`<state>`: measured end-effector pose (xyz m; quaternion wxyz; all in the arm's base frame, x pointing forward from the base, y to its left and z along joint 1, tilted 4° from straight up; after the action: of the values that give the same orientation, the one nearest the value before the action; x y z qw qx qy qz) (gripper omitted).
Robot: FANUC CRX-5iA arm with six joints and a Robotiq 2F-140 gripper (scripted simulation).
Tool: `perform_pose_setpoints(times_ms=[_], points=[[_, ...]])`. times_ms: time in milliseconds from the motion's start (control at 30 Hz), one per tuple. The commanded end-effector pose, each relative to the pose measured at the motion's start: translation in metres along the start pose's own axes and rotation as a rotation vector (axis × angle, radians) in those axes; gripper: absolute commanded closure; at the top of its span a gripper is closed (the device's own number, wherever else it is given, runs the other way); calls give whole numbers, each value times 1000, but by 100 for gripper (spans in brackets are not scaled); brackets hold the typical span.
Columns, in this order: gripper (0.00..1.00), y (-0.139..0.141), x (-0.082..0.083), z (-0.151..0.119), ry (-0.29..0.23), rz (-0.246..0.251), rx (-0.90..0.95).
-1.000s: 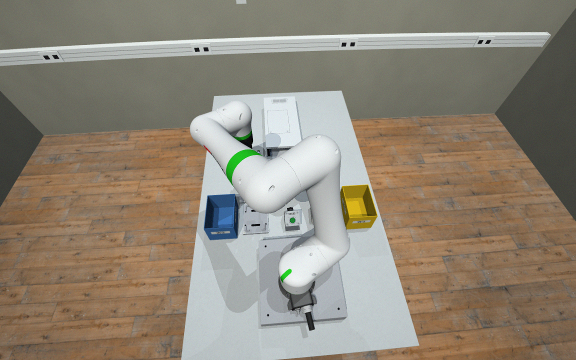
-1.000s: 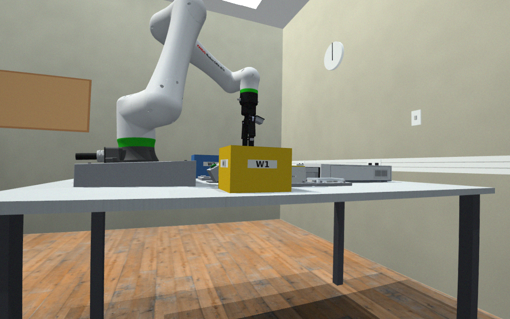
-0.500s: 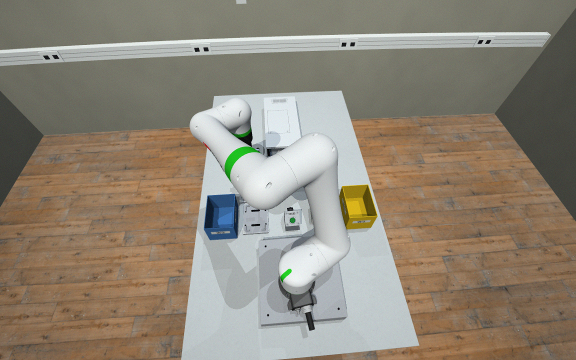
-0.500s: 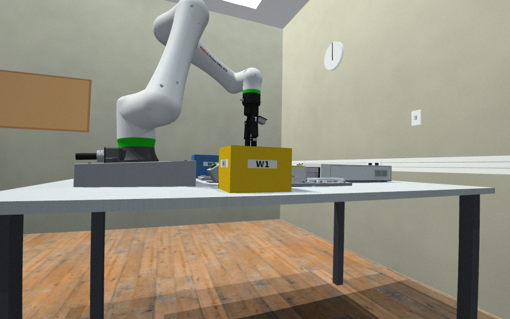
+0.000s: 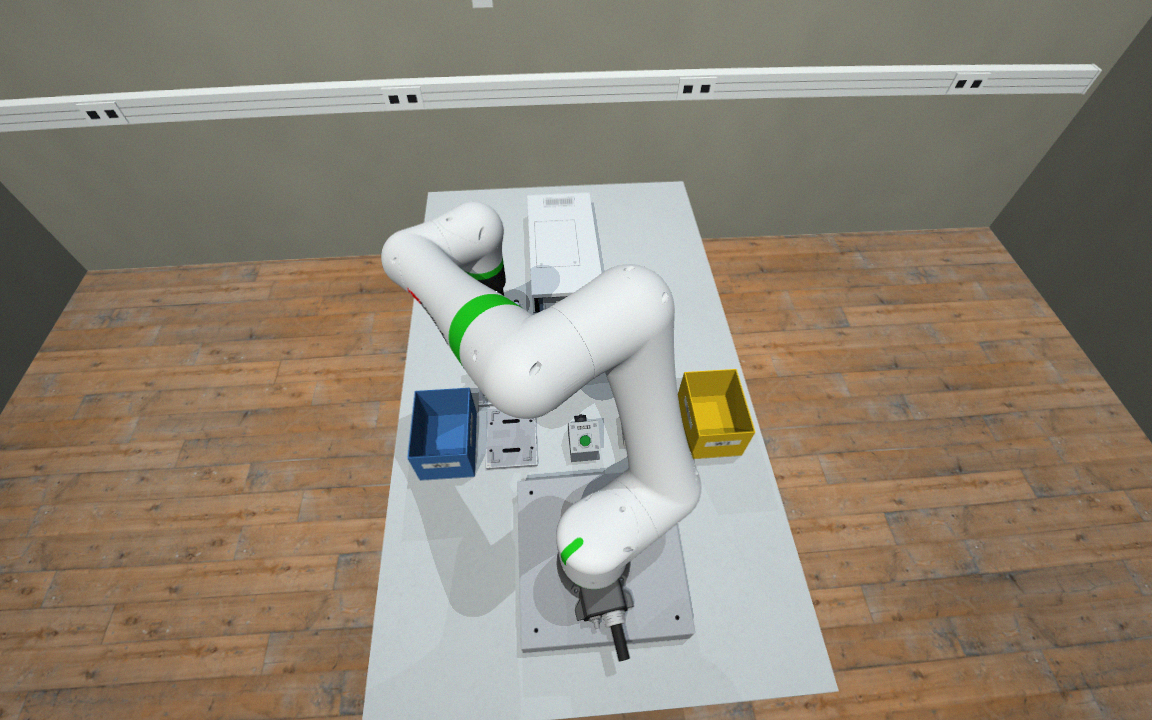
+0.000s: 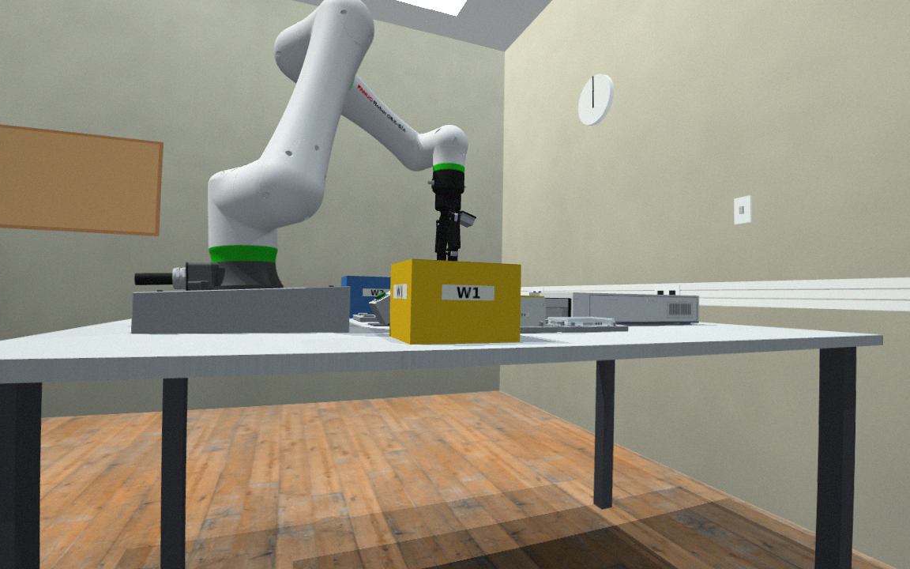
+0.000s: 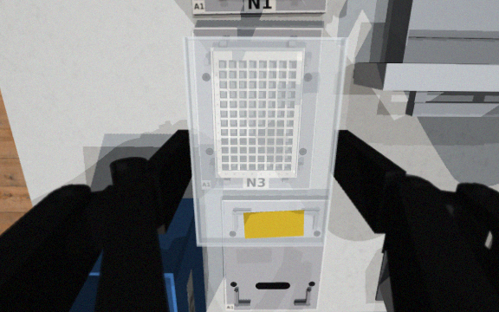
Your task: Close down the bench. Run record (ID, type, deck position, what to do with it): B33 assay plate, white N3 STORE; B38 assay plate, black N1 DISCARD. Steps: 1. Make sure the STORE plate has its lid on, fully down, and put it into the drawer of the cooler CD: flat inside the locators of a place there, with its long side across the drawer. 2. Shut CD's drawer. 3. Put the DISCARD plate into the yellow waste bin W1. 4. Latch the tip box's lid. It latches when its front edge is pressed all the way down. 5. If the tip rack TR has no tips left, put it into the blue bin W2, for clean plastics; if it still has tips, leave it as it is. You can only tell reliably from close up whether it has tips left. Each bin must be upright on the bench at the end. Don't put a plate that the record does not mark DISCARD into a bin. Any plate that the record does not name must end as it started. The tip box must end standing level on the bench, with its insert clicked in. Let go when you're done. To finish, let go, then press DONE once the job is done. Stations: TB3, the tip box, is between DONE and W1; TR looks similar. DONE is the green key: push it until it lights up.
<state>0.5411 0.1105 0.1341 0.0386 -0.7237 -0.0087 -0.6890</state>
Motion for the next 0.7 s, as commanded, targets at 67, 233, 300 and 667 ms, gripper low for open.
perform_pose_setpoints(times_ms=[67, 233, 300, 667], points=[[90, 0, -7, 0, 2, 0, 0], [90, 0, -11, 0, 2, 0, 0], [90, 0, -14, 0, 2, 0, 0], [90, 0, -29, 0, 2, 0, 0]])
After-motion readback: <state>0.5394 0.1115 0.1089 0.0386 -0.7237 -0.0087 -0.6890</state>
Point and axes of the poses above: the point where the finger pads meet when closed, its own x axis back along the fingers, its own y axis across the jaws, z = x × y, the point moved 7 cm from there along x, back along the fingers, and after that the axes turned 12 degrees about x, right-handed, at the moved point
